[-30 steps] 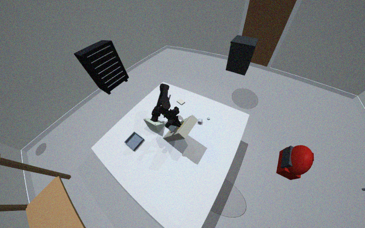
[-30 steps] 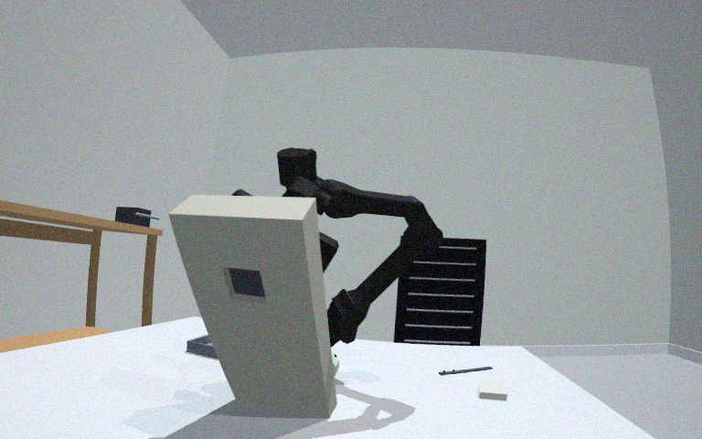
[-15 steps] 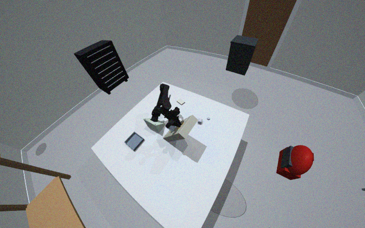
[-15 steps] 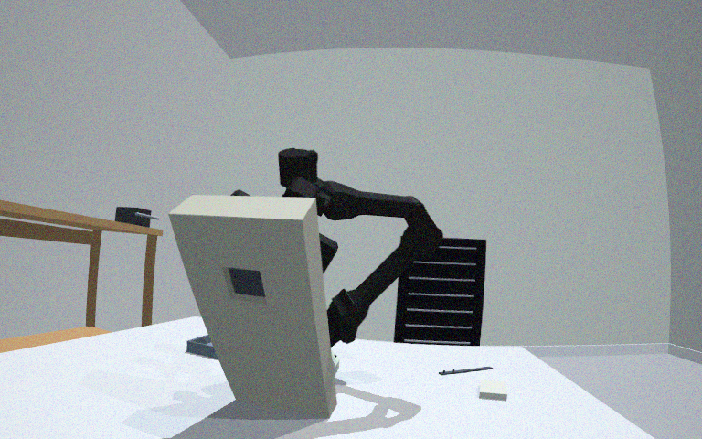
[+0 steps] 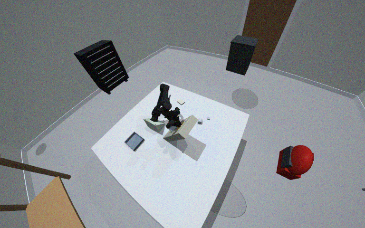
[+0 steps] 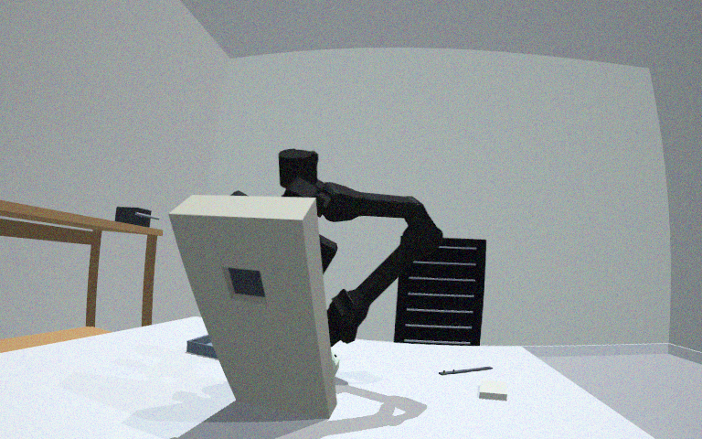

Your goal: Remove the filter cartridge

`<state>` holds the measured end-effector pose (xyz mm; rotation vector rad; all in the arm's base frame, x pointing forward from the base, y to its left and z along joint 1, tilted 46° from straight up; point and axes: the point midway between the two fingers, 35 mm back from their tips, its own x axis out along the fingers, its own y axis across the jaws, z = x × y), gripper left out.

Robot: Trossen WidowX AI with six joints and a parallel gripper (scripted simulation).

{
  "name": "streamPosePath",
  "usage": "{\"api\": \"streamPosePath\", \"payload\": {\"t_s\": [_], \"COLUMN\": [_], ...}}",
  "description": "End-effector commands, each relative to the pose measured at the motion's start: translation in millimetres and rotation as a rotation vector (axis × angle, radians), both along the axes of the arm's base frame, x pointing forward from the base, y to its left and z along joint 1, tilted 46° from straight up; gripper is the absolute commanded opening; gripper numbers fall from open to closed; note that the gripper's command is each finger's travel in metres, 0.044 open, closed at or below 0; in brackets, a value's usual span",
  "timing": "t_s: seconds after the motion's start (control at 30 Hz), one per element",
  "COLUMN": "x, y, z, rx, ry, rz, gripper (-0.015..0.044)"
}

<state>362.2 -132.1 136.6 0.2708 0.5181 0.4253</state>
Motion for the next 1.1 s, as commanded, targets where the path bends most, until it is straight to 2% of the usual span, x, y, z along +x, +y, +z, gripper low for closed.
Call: {"api": "streamPosePath", "payload": {"t_s": [0.0,0.33,0.4,0.57,1.07], "x": [3.1,0.2,0.2,2.1,4.3], "y": [2.7,0.1,0.1,1.8,3.5], "z": [-3.8,-0.1,-0.1,-2.4,-4.4], "rx": [0.0,0.0,0.0,-0.063,-0.452], "ry": [0.009,0.0,0.0,-0.031,-0.255], "rz": [0.002,0.0,0.0,0.035,0.246], "gripper": [0.0096,0.0036,0.0,0.0,0.0]}}
